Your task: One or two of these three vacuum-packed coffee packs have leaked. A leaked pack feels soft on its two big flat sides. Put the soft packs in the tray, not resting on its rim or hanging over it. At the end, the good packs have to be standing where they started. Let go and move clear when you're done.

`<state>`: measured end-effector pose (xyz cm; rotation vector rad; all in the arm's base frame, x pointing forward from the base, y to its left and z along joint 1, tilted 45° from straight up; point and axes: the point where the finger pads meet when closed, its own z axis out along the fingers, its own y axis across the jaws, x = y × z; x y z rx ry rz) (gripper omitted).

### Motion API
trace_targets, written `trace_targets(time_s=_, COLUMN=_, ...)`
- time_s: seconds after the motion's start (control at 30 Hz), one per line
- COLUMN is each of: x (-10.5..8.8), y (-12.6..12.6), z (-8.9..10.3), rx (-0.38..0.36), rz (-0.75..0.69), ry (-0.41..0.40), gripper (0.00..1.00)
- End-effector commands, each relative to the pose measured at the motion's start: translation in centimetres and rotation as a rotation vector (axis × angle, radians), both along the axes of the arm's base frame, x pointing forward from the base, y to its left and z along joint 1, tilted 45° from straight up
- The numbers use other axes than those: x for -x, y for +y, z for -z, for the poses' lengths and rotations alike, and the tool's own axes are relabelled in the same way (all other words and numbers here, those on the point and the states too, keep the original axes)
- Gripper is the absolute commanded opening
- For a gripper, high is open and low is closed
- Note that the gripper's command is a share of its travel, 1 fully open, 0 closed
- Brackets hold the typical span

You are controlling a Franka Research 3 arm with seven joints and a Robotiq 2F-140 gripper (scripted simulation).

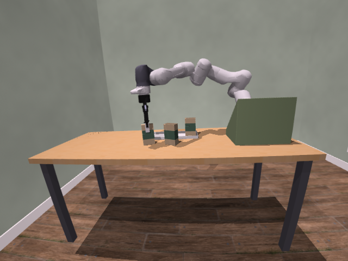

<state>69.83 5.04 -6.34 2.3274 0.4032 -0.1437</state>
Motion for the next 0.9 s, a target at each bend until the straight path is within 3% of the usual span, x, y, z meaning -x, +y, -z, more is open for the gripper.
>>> trace_targets(time_s=0.0, x=0.0, y=-0.2, z=0.1, rx=0.001, rz=0.002, ry=-0.003, gripper=0.23)
trace_targets(time_s=0.57, x=0.0, y=-0.1, z=0.0, rx=0.001, rz=0.002, ry=-0.003, gripper=0.23)
trace_targets(time_s=0.87, x=0.0, y=1.7, z=-1.7, rx=0.001, rz=0.002, ry=-0.003, gripper=0.23)
